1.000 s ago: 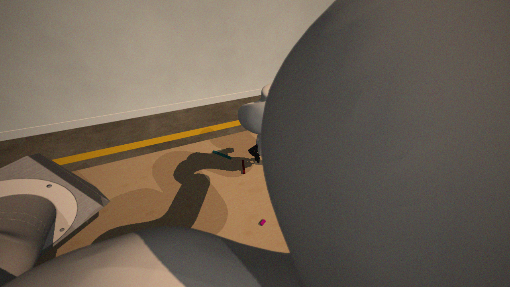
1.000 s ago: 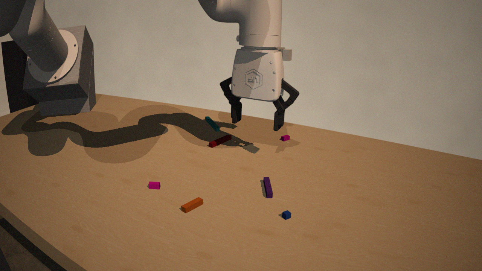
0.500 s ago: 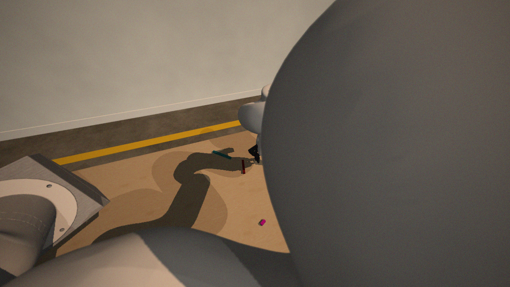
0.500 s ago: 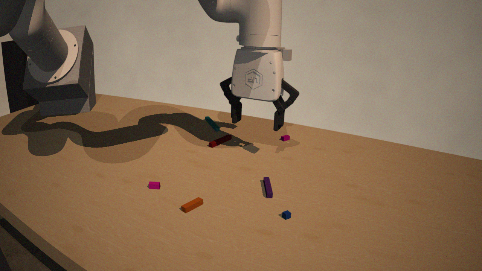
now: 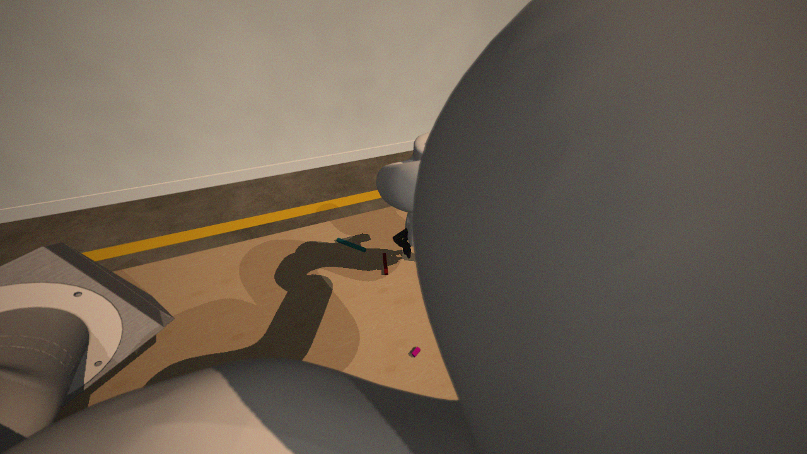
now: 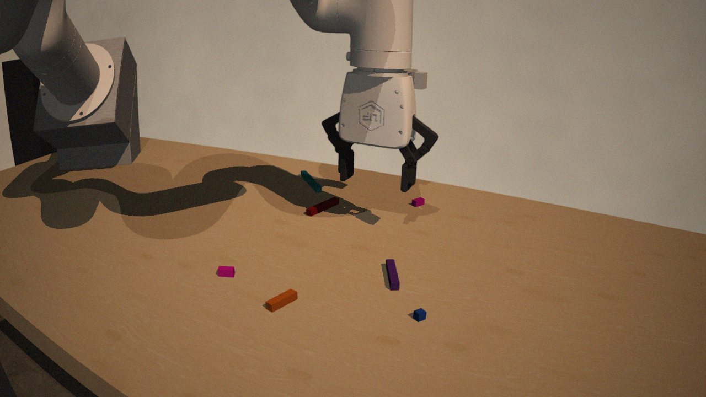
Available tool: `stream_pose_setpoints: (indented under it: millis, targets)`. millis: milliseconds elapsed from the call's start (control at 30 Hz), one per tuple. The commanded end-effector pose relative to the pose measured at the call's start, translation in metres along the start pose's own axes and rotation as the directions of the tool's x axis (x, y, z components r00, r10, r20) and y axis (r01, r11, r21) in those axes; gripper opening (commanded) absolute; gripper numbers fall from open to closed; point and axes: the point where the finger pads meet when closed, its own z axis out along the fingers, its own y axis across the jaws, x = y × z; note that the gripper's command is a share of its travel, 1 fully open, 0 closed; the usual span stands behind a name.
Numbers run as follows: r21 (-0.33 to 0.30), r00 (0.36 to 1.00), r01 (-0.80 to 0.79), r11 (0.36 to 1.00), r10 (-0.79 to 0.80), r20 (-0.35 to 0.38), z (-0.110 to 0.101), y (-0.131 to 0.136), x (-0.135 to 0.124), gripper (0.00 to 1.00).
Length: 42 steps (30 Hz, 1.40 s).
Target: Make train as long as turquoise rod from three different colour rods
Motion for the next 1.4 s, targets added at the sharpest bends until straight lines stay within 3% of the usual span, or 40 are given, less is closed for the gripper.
stream_pose_setpoints:
  millis: [0,300,567,800,867,933,1033,1367]
  targets:
    - [-0.001,1.000,0.019,1.000,-0.019,-0.001,-0.001,0.000,-0.001,1.00]
    - [-0.002,0.974,0.225,0.974,-0.225,0.001,0.000,-0.006,-0.008,1.00]
    - [-0.001,0.846,0.533,0.846,-0.533,0.002,0.000,-0.017,-0.020,1.00]
    - [-0.001,0.675,0.738,0.675,-0.738,0.003,0.000,-0.025,-0.029,1.00]
    - [-0.001,0.675,0.738,0.675,-0.738,0.003,0.000,-0.025,-0.029,1.00]
    - [0.000,0.569,0.823,0.569,-0.823,0.003,0.000,-0.030,-0.033,1.00]
    - [0.000,0.498,0.867,0.498,-0.867,0.003,0.001,-0.033,-0.036,1.00]
    - [0.001,0.136,0.991,0.136,-0.991,0.003,0.001,-0.046,-0.049,1.00]
